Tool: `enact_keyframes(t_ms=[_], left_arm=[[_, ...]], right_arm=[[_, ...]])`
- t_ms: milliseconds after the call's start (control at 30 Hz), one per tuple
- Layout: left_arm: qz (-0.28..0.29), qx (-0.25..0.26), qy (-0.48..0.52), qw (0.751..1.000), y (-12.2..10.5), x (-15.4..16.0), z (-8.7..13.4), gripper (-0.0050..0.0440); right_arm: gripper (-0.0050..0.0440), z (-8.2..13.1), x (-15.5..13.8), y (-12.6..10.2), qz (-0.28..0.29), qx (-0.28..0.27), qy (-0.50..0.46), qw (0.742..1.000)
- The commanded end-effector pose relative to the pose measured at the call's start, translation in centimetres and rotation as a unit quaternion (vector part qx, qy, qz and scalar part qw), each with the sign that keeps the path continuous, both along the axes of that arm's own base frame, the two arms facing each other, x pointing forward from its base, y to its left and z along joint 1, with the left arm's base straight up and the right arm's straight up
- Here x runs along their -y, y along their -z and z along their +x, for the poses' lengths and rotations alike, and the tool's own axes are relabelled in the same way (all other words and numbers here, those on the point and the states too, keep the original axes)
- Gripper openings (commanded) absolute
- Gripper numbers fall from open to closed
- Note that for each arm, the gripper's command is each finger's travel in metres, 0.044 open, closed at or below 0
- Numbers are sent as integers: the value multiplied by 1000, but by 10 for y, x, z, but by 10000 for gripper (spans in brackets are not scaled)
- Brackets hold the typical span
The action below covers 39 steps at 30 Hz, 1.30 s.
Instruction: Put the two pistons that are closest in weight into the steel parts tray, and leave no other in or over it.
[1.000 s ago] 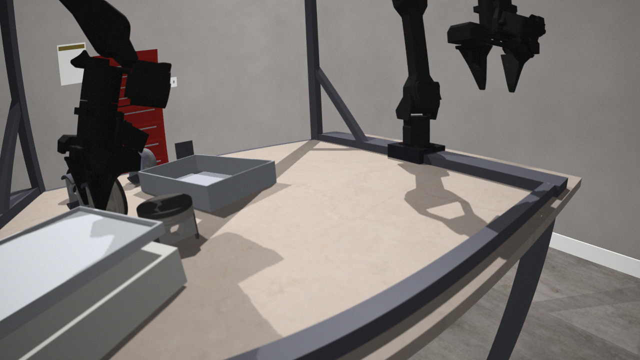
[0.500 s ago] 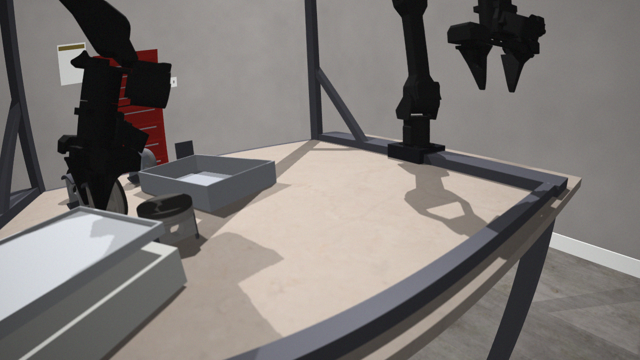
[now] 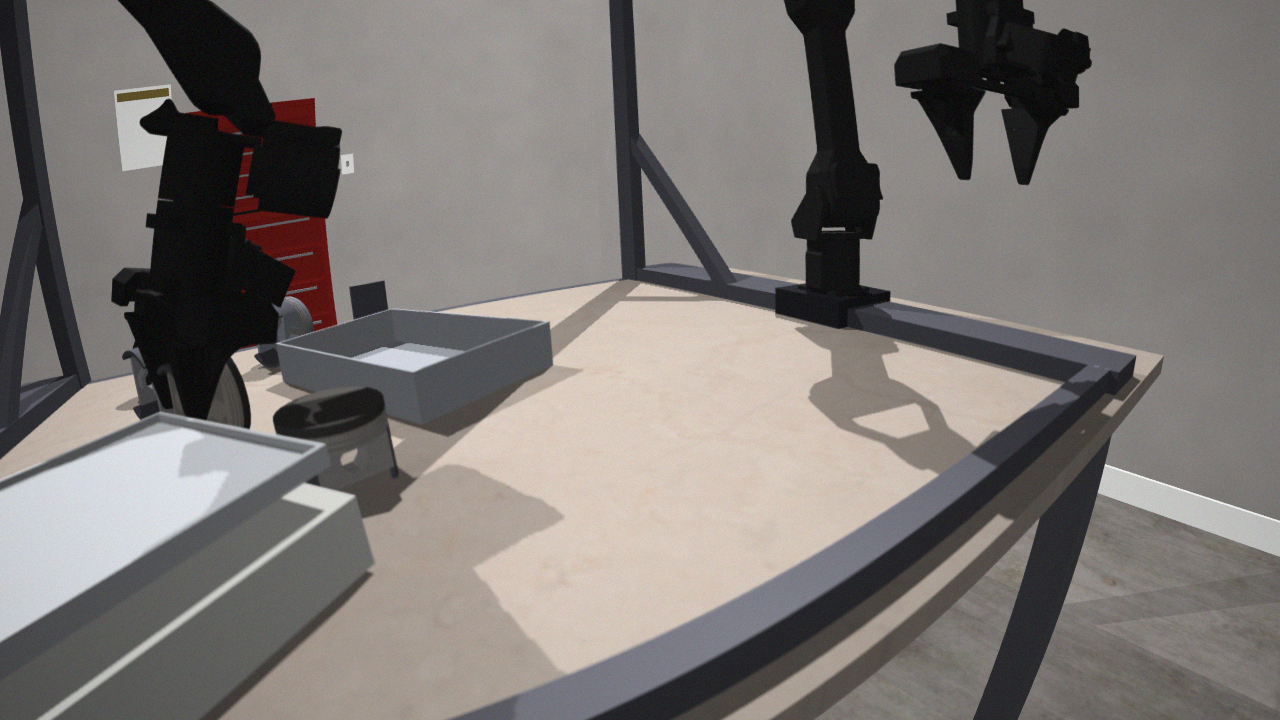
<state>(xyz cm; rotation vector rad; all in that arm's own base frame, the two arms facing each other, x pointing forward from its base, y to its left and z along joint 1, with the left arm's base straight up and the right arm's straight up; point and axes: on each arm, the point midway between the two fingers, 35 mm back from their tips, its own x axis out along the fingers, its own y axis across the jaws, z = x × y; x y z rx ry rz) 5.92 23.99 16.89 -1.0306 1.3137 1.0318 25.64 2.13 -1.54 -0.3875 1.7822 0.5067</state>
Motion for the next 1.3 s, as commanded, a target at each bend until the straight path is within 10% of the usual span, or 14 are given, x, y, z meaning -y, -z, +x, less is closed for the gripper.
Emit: enact_keyframes(t_ms=[0,1267], left_arm=[[8,3,1,1000,-5,-4,1,400],[8,3,1,1000,-5,-4,1,400]], right_arm=[[158,11,-2,-17,2,28,-2,1000],[158,9,-2,-74,2,29,-2,1000]])
